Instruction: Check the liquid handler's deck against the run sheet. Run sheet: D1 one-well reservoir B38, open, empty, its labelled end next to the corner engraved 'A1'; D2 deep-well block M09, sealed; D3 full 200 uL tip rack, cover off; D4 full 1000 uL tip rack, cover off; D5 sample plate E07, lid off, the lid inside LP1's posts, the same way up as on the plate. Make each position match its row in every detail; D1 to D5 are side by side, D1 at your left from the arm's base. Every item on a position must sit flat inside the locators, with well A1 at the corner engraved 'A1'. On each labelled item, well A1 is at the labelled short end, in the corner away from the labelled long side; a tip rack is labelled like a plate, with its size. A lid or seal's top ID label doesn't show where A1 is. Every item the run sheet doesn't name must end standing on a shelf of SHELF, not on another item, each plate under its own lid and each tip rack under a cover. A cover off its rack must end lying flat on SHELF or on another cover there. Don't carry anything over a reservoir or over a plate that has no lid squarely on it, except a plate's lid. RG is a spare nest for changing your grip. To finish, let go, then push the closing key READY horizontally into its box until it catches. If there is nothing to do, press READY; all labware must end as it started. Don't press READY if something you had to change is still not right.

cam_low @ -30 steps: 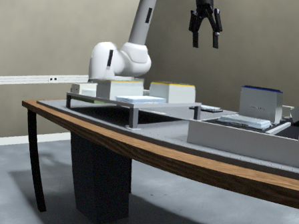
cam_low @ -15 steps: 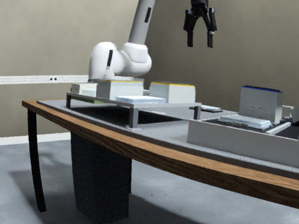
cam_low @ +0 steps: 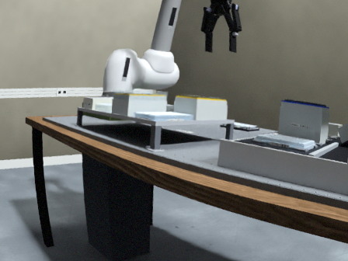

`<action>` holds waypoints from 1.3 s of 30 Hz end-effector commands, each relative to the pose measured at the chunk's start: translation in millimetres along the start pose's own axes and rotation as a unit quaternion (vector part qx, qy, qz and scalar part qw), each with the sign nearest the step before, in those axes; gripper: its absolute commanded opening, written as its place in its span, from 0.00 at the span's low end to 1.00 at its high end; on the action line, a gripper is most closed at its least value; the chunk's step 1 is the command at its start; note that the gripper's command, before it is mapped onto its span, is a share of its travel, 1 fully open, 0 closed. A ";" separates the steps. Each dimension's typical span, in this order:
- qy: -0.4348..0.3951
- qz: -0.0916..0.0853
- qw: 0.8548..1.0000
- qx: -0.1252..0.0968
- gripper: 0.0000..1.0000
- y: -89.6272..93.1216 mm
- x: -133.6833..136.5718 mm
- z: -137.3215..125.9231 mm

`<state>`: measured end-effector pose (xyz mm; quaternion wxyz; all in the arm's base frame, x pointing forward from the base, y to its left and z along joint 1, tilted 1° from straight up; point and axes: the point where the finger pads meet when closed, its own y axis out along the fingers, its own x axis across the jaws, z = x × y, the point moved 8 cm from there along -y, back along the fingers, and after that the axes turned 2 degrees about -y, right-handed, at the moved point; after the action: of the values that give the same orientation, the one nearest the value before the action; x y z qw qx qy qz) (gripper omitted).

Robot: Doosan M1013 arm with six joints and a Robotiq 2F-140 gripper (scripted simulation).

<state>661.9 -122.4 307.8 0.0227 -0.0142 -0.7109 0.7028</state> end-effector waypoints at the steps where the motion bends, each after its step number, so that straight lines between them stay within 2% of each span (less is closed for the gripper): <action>1: 0.000 0.003 1.000 0.001 0.66 -2.1 -3.3 15.4; 14: -0.001 0.000 1.000 0.001 0.66 -2.1 -2.1 80.6; 31: 0.000 0.001 1.000 0.001 0.66 -2.8 -1.7 82.3; 39: 0.000 0.001 1.000 0.001 0.66 12.1 -1.0 82.5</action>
<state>659.4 -201.3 303.2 0.0225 -0.0153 -0.7112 0.7025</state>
